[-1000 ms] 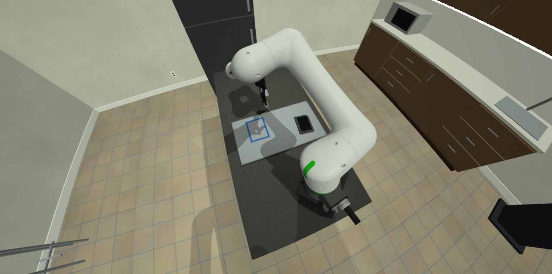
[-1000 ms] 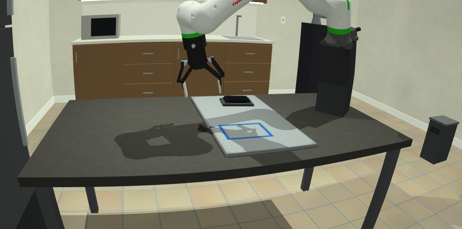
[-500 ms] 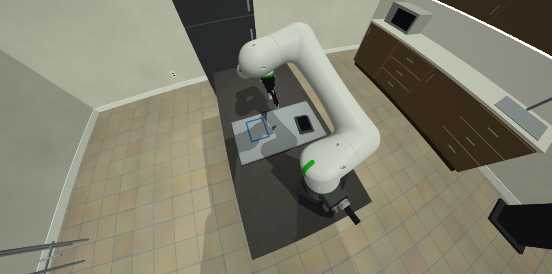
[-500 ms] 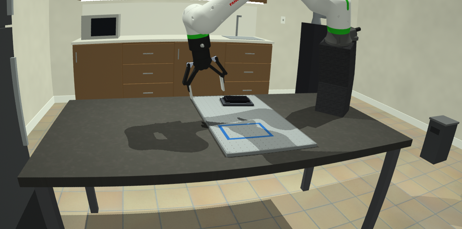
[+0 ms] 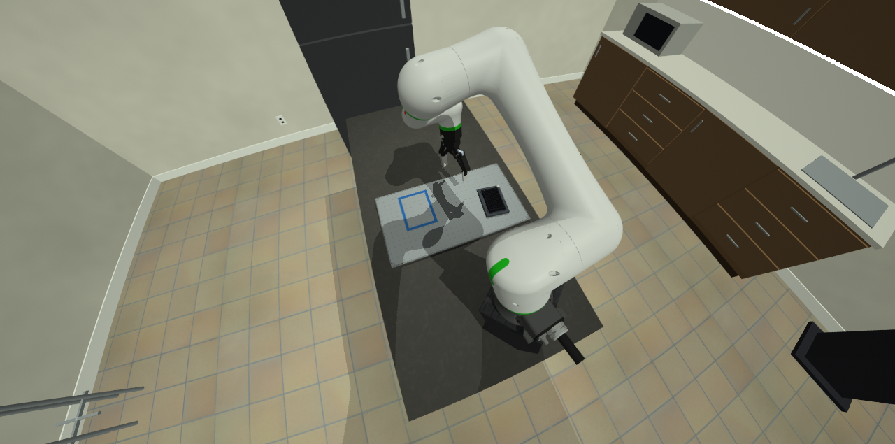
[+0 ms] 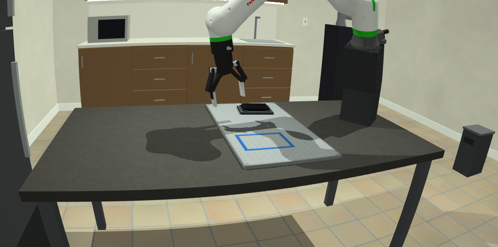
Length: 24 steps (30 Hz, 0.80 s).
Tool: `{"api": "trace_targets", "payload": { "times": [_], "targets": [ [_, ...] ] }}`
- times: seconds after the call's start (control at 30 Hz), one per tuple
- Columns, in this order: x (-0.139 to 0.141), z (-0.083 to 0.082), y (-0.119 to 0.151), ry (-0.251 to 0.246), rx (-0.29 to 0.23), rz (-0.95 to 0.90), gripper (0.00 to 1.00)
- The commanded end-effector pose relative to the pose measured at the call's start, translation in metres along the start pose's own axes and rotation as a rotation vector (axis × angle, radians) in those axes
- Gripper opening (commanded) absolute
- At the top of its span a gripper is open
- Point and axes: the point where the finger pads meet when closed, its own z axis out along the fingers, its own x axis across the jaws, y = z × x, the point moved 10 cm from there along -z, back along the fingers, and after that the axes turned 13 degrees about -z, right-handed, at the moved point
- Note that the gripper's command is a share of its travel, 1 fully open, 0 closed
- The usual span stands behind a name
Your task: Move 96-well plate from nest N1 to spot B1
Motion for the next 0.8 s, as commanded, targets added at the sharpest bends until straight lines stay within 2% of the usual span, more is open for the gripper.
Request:
{"api": "trace_targets", "payload": {
  "times": [0.0,0.4,0.77],
  "targets": [
    [0.018,0.005,-0.006,-0.026,-0.008,-0.097,1.00],
    [0.065,0.016,-0.017,-0.072,-0.002,-0.327,1.00],
    [0.112,0.026,-0.023,-0.110,0.027,-0.550,1.00]
  ]
}}
